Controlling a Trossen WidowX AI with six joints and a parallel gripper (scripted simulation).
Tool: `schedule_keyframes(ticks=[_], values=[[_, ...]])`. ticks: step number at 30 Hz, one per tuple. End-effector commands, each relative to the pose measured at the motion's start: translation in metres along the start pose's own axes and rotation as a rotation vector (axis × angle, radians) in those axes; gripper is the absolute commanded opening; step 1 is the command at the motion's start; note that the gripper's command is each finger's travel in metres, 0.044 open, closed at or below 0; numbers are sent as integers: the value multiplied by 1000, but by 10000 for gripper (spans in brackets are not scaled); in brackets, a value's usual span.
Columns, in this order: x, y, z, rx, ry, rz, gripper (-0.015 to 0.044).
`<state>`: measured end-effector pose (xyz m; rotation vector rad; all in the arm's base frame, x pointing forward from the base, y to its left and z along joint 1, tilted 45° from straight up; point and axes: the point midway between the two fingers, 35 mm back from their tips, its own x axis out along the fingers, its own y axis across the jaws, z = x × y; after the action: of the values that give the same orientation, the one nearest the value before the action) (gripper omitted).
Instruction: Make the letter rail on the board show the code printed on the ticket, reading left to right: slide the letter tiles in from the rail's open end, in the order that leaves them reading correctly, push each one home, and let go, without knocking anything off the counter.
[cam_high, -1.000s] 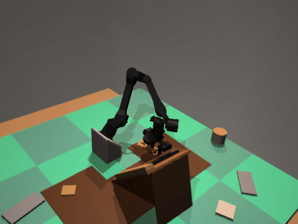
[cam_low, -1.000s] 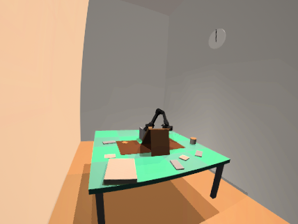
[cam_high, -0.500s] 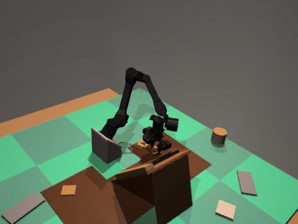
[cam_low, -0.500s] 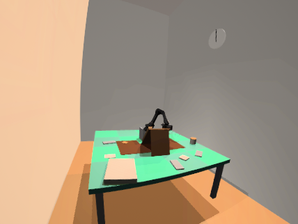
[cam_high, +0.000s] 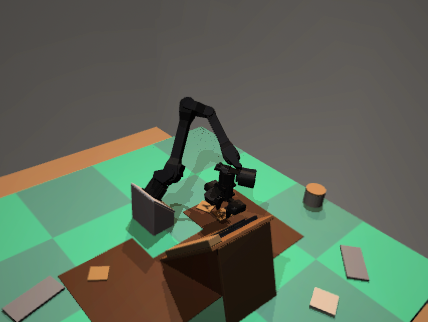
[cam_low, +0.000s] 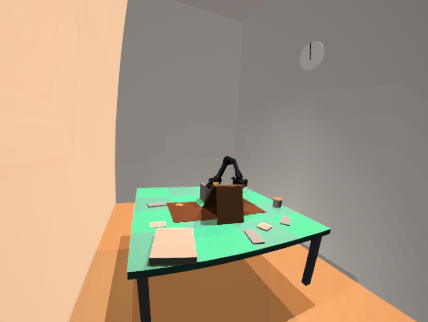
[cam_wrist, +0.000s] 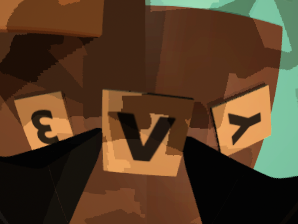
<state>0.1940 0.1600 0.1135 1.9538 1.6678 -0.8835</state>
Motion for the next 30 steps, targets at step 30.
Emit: schedule_keyframes(ticks=[30], values=[[-43,75,-16,-616,-78,303,0]])
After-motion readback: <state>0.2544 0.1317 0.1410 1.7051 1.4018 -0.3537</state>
